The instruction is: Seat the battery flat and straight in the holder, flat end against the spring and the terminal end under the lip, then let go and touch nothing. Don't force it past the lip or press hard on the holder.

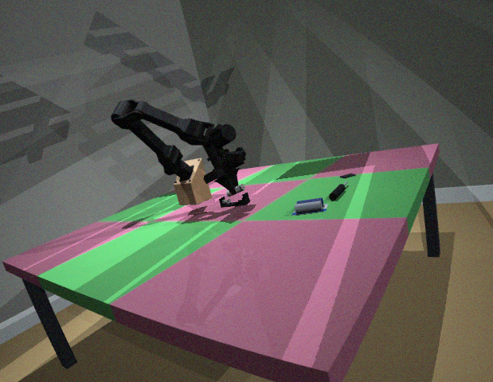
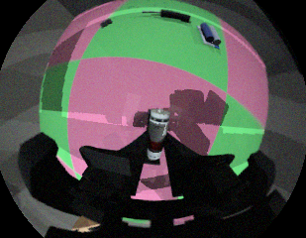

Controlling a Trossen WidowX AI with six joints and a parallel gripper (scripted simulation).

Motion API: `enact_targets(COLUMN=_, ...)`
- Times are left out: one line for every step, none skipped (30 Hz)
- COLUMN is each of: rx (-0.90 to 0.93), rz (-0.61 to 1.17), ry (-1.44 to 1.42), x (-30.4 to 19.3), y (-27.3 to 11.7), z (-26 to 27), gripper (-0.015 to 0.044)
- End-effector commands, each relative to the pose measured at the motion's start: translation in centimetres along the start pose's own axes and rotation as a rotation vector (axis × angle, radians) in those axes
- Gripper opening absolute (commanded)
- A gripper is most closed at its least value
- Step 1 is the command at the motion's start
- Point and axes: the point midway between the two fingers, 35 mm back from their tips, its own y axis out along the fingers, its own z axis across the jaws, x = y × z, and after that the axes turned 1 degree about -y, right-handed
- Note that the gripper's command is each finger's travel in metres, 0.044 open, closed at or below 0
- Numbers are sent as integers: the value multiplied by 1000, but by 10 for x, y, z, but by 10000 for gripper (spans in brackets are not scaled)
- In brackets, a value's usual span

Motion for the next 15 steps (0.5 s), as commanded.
enact_targets(rx=3, rz=-19, ry=-5, x=-1, y=2, z=0, gripper=76)
enact_targets(rx=4, rz=-24, ry=-5, x=-2, y=3, z=0, gripper=76)
enact_targets(rx=6, rz=-30, ry=-5, x=-2, y=4, z=1, gripper=76)
enact_targets(rx=7, rz=-36, ry=-5, x=-2, y=4, z=1, gripper=76)
enact_targets(rx=8, rz=-42, ry=-5, x=-3, y=5, z=1, gripper=76)
enact_targets(rx=10, rz=-48, ry=-5, x=-3, y=6, z=1, gripper=76)
enact_targets(rx=11, rz=-54, ry=-4, x=-3, y=6, z=1, gripper=76)
enact_targets(rx=12, rz=-60, ry=-4, x=-4, y=7, z=1, gripper=76)
enact_targets(rx=13, rz=-66, ry=-4, x=-4, y=7, z=2, gripper=76)
enact_targets(rx=14, rz=-72, ry=-4, x=-4, y=8, z=2, gripper=76)
enact_targets(rx=15, rz=-78, ry=-4, x=-5, y=9, z=2, gripper=76)
enact_targets(rx=16, rz=-85, ry=-4, x=-5, y=9, z=2, gripper=76)
enact_targets(rx=17, rz=-91, ry=-5, x=-5, y=10, z=2, gripper=76)
enact_targets(rx=18, rz=-97, ry=-5, x=-6, y=10, z=2, gripper=76)
enact_targets(rx=19, rz=-104, ry=-5, x=-6, y=11, z=2, gripper=76)
